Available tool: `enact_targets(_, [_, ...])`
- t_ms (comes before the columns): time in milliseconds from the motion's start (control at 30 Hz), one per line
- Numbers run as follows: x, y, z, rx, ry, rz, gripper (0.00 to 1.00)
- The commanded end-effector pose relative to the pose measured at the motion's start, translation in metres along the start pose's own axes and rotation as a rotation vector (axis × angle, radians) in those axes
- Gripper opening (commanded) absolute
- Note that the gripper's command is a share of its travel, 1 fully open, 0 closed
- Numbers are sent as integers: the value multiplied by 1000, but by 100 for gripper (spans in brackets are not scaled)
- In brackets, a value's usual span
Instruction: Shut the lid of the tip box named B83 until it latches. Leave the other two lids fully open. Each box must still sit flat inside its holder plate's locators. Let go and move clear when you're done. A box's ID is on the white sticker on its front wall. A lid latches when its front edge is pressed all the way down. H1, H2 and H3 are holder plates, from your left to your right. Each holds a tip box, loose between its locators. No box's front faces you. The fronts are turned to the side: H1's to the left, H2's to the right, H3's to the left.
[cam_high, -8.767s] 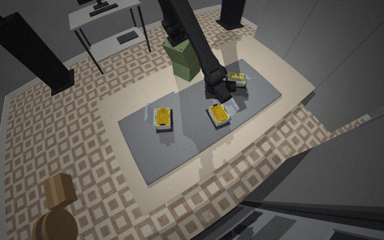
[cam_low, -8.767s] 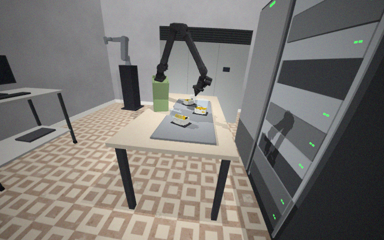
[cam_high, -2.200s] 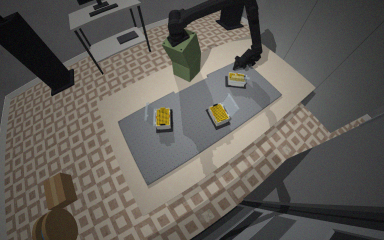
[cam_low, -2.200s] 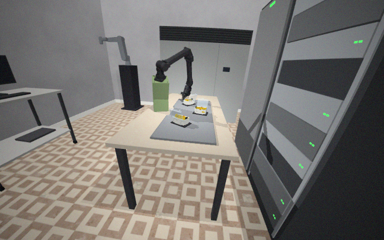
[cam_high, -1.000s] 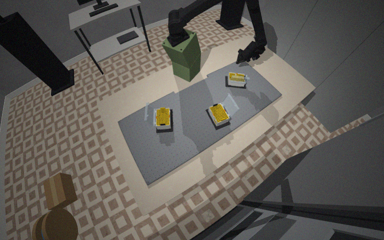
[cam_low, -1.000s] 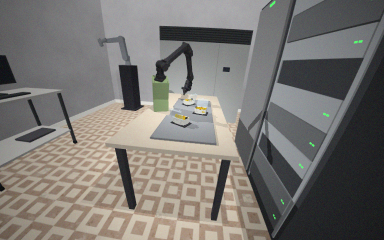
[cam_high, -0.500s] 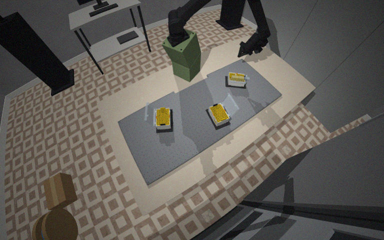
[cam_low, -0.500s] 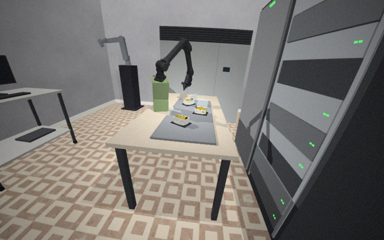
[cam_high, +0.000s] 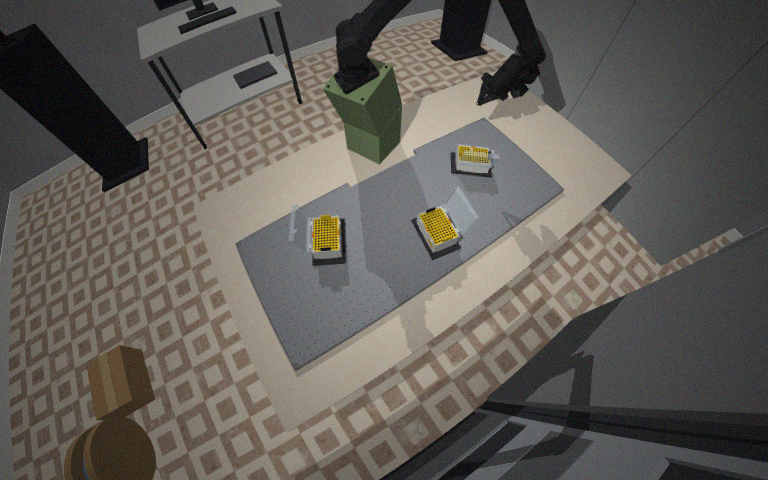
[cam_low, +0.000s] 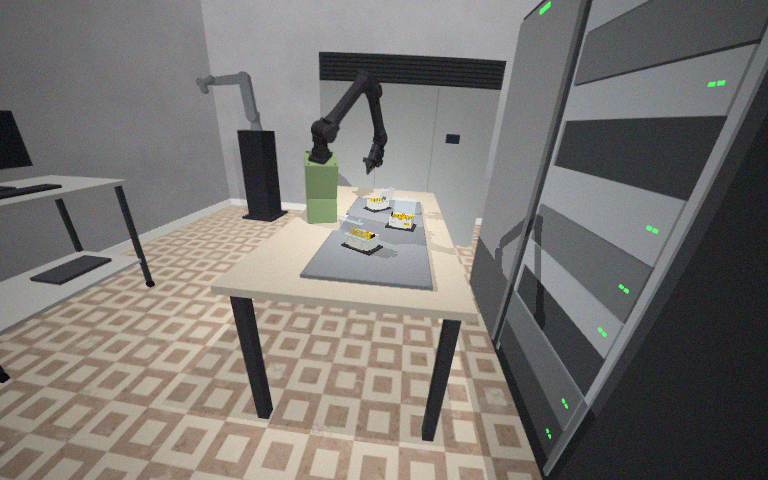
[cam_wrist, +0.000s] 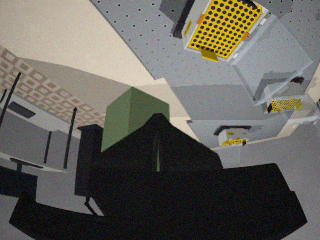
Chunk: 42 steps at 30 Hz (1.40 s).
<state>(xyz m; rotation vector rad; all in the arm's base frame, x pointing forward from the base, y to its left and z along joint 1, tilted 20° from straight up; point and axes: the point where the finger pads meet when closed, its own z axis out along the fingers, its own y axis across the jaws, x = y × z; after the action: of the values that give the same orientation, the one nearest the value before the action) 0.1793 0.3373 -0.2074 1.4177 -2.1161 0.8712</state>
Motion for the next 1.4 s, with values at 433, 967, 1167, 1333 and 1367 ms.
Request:
enact_targets(433, [7,4,12,7,42,-11,0])
enact_targets(967, [7,4,12,7,42,-11,0])
enact_targets(1167, [7,4,12,7,42,-11,0])
enact_targets(1333, [7,-25,-3,-80,-20,142,0])
enact_targets(1367, [9,-29,-2,-96,-19,171,0])
